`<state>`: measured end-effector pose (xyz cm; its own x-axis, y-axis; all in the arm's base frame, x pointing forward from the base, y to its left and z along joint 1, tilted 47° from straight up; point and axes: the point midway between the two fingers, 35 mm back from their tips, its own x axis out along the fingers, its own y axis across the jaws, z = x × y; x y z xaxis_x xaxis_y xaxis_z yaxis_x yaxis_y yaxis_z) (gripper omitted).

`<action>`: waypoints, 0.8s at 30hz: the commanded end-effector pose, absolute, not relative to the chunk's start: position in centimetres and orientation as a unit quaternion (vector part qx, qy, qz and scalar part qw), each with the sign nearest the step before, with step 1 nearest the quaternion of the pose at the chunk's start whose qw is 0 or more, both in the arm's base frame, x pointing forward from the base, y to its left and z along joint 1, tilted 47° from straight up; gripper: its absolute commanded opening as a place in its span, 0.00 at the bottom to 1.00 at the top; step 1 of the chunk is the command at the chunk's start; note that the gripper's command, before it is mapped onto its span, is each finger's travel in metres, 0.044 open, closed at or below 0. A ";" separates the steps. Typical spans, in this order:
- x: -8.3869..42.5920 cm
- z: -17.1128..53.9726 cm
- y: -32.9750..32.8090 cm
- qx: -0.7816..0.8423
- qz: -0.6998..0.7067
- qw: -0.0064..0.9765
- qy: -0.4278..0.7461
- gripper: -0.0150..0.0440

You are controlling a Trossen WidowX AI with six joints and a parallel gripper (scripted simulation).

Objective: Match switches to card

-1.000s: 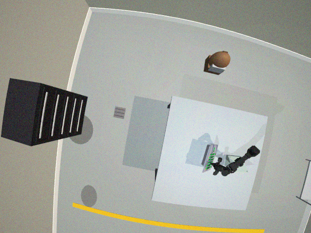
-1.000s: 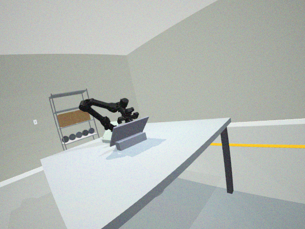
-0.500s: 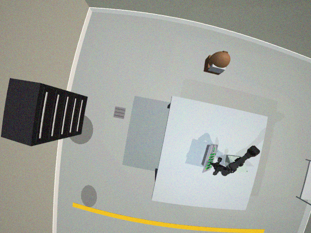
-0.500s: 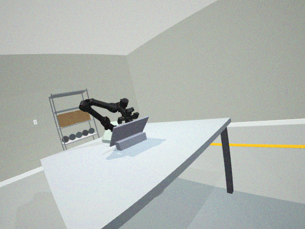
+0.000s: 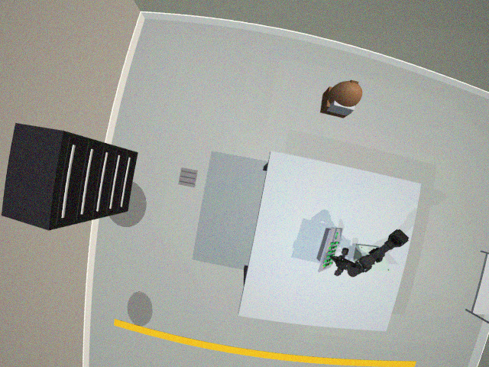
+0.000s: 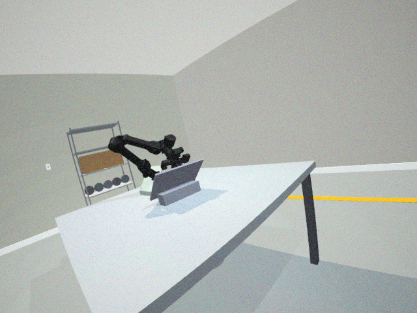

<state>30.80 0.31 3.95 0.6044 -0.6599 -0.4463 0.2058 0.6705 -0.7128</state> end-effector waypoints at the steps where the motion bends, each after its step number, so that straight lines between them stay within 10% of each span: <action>1: 30.7 3.7 0.2 -0.316 -0.255 0.837 0.366 0.25; 24: 24.6 7.6 1.8 -0.320 -0.249 0.841 0.358 0.25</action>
<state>25.92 3.47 7.10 0.6230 -0.6421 -0.4467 0.1915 0.6789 -0.7088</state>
